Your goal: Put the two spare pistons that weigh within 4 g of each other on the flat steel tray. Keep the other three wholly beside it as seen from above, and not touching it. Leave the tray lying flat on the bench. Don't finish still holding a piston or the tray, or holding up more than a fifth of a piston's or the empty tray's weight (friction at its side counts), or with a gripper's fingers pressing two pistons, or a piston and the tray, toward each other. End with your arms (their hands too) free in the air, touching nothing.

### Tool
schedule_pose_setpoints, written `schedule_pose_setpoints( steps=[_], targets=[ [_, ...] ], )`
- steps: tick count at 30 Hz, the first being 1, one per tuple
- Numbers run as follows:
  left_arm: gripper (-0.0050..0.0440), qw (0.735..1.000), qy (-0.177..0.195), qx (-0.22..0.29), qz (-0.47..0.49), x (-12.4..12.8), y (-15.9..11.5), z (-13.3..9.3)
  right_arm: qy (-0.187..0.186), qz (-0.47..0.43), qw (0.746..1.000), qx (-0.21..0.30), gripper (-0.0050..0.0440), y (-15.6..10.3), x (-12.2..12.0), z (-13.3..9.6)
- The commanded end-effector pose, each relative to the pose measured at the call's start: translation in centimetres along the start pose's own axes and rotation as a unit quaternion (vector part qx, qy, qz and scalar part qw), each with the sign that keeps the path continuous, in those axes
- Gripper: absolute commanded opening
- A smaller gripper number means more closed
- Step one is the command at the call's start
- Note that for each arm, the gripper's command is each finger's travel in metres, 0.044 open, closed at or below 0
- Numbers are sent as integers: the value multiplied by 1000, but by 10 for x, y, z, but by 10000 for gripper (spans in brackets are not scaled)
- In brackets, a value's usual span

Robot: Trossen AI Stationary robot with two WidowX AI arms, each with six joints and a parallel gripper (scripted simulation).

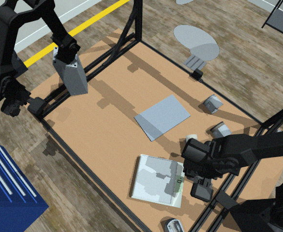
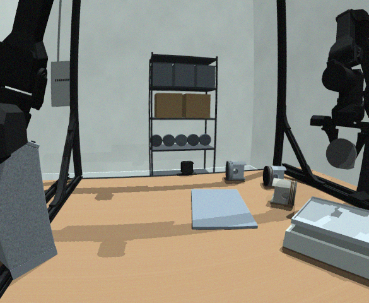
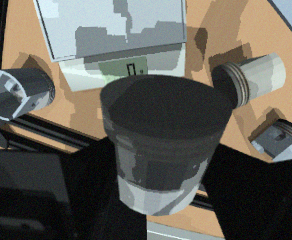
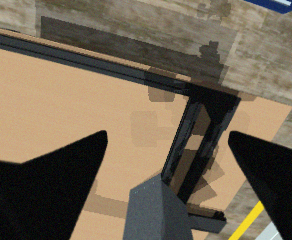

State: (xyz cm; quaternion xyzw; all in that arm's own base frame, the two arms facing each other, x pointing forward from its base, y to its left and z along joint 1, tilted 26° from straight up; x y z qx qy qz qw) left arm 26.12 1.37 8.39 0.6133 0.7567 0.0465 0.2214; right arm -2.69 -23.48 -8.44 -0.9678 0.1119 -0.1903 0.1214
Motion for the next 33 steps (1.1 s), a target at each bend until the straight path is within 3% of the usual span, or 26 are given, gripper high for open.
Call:
schedule_pose_setpoints(
  steps=[1, 9, 33],
  targets=[
    [158, 1000, 0, -5, 0, 18, 9, -4, 1, 0, 1000, 1, 440, 0, 0, 0],
    [158, 1000, 0, -5, 0, 56, 21, -10, 1, 0, 1000, 1, 440, 0, 0, 0],
    [158, 1000, 0, -5, -19, 72, 120, -11, 1, 0, 1000, 1, 440, 0, 0, 0]
  ],
)
Point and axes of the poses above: on each arm, the point midway between the two fingers, 35 mm back from their tips, its own z axis out along the fingers, its own x axis across the jaws, y = z × x, the point moved 1 cm from there along -z, back along the fingers, and after that the axes turned 2 degrees about z, right-handed, at the moved point
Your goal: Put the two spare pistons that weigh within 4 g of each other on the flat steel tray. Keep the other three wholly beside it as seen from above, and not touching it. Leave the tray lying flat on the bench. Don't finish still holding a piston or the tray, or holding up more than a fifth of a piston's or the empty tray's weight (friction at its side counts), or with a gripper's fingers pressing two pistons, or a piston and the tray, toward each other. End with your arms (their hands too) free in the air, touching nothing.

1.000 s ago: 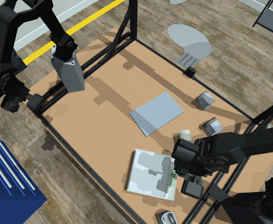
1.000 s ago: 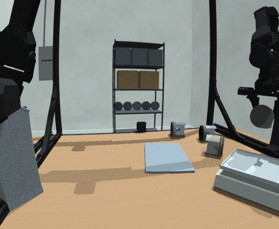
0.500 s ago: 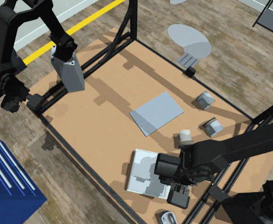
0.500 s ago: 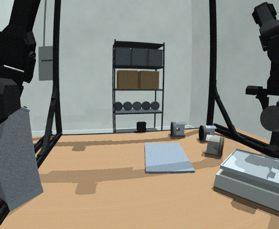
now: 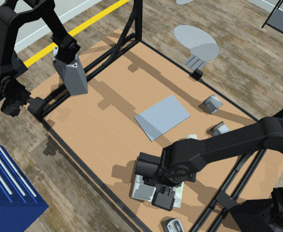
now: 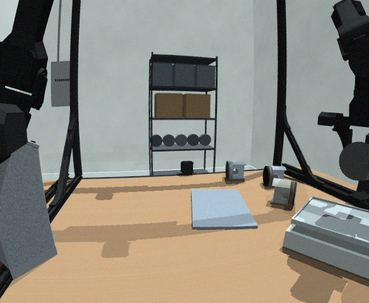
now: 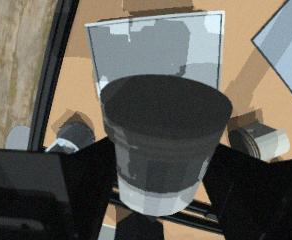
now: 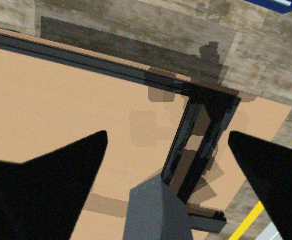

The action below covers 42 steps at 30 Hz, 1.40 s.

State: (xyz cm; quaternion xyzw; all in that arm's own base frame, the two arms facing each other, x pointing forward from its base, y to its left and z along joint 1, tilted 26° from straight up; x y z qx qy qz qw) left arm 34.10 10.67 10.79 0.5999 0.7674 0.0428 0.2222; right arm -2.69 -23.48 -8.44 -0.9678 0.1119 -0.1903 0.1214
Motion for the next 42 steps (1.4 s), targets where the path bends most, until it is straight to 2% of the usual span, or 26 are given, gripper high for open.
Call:
schedule_pose_setpoints(
  steps=[1, 6, 16, 27, 29, 42],
  targets=[
    [158, 1000, 0, -4, -1, 3, 21, -2, 1, 0, 1000, 1, 440, 0, 0, 0],
    [158, 1000, 0, -4, -1, 6, 45, -2, 1, 0, 1000, 1, 440, 0, 0, 0],
    [158, 996, -4, 12, -93, 6, 45, -1, 1, 0, 1000, 1, 440, 0, 0, 0],
    [158, 971, -10, 36, -235, 7, 46, -1, 1, 0, 1000, 1, 440, 0, 0, 0],
    [158, 971, -10, 36, -235, 7, 46, -1, 1, 0, 1000, 1, 440, 0, 0, 0],
    [158, 916, -18, 64, -396, 7, 46, -1, 1, 0, 1000, 1, 440, 0, 0, 0]
  ],
)
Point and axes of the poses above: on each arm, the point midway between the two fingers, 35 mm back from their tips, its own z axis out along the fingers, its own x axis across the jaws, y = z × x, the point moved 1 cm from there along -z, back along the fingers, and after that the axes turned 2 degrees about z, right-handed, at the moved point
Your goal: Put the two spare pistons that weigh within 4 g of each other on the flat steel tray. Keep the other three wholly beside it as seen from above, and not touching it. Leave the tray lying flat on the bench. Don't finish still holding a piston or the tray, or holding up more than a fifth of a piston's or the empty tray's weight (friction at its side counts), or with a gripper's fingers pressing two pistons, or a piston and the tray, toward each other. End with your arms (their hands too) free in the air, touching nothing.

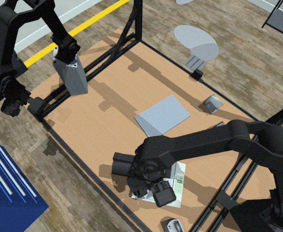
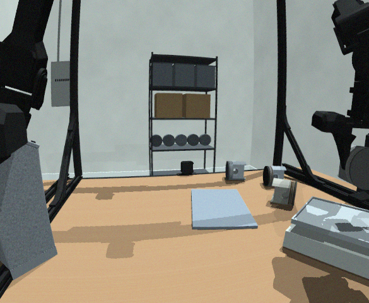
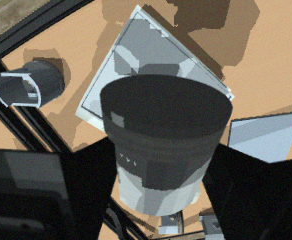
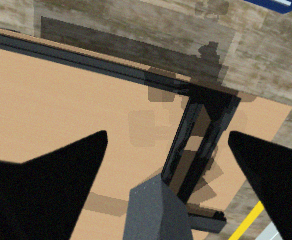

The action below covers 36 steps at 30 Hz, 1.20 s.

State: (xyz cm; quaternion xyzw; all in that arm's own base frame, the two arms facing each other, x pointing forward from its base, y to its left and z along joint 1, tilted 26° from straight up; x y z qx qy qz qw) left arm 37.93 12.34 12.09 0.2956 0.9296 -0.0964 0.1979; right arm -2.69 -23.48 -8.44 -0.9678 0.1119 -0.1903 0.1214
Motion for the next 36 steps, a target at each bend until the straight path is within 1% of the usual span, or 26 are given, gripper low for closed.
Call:
schedule_pose_setpoints(
  steps=[1, 4, 9, 19, 21, 27, 32, 36],
  targets=[
    [158, 999, -4, 6, -52, 0, 3, -2, 1, 0, 1000, 1, 440, 0, 0, 0],
    [158, 998, -5, 9, -65, 0, 3, -2, 1, 0, 1000, 1, 440, 0, 0, 0],
    [158, 991, -7, 20, -130, 0, 4, -2, 1, 0, 1000, 1, 440, 0, 0, 0],
    [158, 965, -13, 42, -259, 0, 4, -2, 1, 0, 1000, 1, 440, 0, 0, 0],
    [158, 965, -13, 42, -259, 0, 4, -2, 1, 0, 1000, 1, 440, 0, 0, 0],
    [158, 941, -17, 55, -334, 0, 4, -2, 1, 0, 1000, 1, 440, 0, 0, 0],
    [158, 915, -19, 66, -397, 1, 5, -1, 1, 0, 1000, 1, 440, 0, 0, 0],
    [158, 915, -19, 66, -397, 0, 4, 5, 1, 0, 1000, 1, 440, 0, 0, 0]
  ],
)
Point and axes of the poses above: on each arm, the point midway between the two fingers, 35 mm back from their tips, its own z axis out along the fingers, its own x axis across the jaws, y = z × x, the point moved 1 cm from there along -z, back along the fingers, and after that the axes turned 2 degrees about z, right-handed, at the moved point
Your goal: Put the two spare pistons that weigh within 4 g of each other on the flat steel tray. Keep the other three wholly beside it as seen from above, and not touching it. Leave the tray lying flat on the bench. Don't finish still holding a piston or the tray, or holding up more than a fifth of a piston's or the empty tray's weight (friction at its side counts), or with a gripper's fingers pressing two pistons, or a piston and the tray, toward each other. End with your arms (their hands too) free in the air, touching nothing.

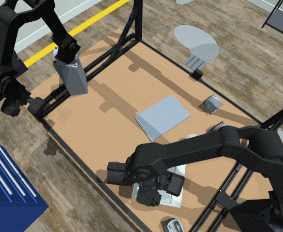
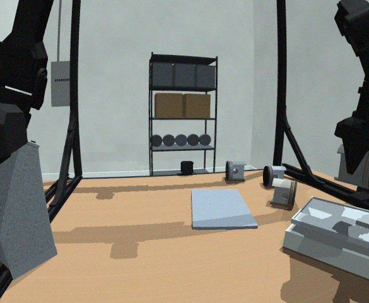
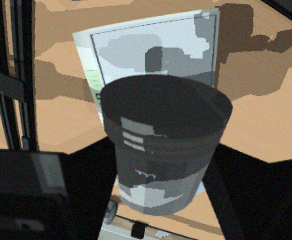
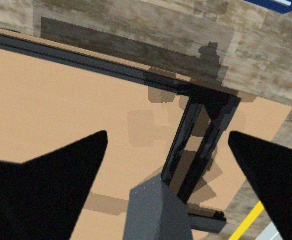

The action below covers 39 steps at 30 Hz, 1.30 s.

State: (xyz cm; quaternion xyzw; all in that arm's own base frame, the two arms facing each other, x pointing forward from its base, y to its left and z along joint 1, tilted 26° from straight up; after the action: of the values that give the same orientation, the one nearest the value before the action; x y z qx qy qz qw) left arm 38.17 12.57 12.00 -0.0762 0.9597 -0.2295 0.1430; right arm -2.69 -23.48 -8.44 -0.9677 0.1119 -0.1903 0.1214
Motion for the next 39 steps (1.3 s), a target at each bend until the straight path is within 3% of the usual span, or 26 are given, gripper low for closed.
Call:
schedule_pose_setpoints(
  steps=[1, 39],
  targets=[
    [158, 1000, -1, 3, -12, 0, 2, 4, 1, 0, 1000, 1, 440, 0, 0, 0],
    [158, 1000, -1, 3, -12, -1, 3, 59, 1, 0, 1000, 1, 440, 0, 0, 0]
  ],
)
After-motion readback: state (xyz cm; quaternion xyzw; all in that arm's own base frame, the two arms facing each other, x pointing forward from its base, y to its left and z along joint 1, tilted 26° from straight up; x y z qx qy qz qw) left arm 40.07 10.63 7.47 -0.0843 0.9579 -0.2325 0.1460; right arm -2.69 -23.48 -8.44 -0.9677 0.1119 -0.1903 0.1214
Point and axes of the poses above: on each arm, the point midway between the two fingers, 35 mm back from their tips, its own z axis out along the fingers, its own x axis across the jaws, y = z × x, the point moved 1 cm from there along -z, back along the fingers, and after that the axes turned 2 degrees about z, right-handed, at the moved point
